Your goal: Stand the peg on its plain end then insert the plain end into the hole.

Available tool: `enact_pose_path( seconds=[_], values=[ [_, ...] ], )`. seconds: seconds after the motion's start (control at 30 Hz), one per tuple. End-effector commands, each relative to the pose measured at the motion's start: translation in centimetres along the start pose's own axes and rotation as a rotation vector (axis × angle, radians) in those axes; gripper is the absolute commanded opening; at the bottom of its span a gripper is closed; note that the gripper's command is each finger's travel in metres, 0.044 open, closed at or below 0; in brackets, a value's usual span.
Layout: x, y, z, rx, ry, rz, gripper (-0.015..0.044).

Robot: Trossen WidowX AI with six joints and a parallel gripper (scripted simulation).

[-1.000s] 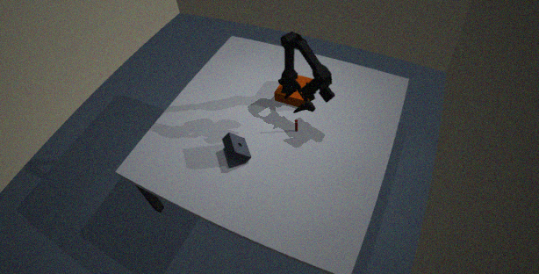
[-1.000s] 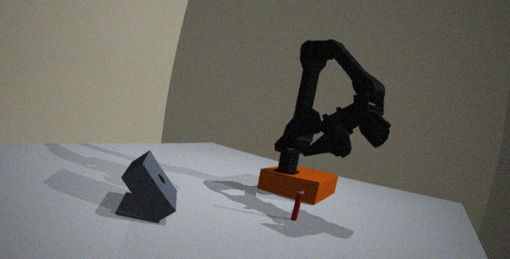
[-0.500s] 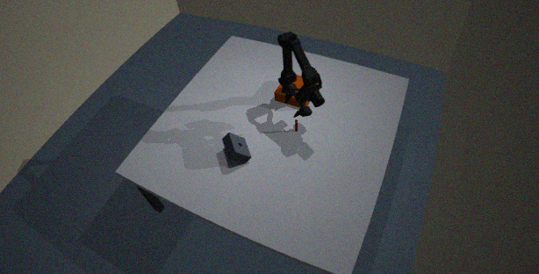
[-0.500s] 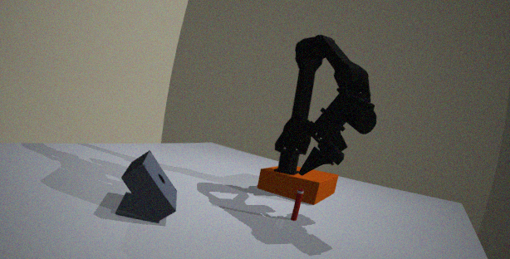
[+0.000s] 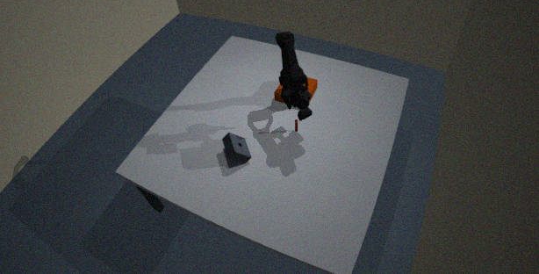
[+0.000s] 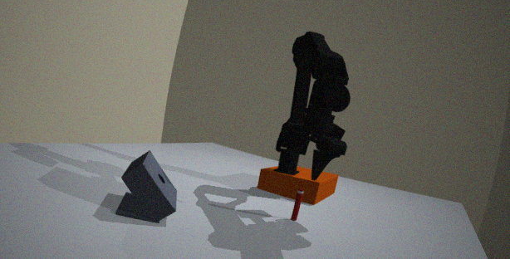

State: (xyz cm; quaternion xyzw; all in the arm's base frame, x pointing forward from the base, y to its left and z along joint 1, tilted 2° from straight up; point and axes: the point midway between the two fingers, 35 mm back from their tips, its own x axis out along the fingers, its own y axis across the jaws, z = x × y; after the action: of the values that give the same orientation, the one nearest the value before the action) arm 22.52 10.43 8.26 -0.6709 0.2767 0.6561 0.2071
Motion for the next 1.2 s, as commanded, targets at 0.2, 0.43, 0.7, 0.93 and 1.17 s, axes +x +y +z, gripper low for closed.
enact_pose_path(
  seconds=[0.2, 0.43, 0.7, 0.93, 1.17],
  values=[
    [-0.5, -0.8, -0.3, -0.022, -0.043, -0.068, 0.044],
    [0.9, -0.9, -0.2, -0.022, -0.043, -0.068, 0.044],
    [1.9, -1.0, -0.2, -0.022, -0.043, -0.068, 0.044],
    [3.0, -1.1, -0.2, -0.022, -0.043, -0.068, 0.044],
    [4.2, -1.3, -0.2, -0.022, -0.043, -0.068, 0.044]
  ],
)
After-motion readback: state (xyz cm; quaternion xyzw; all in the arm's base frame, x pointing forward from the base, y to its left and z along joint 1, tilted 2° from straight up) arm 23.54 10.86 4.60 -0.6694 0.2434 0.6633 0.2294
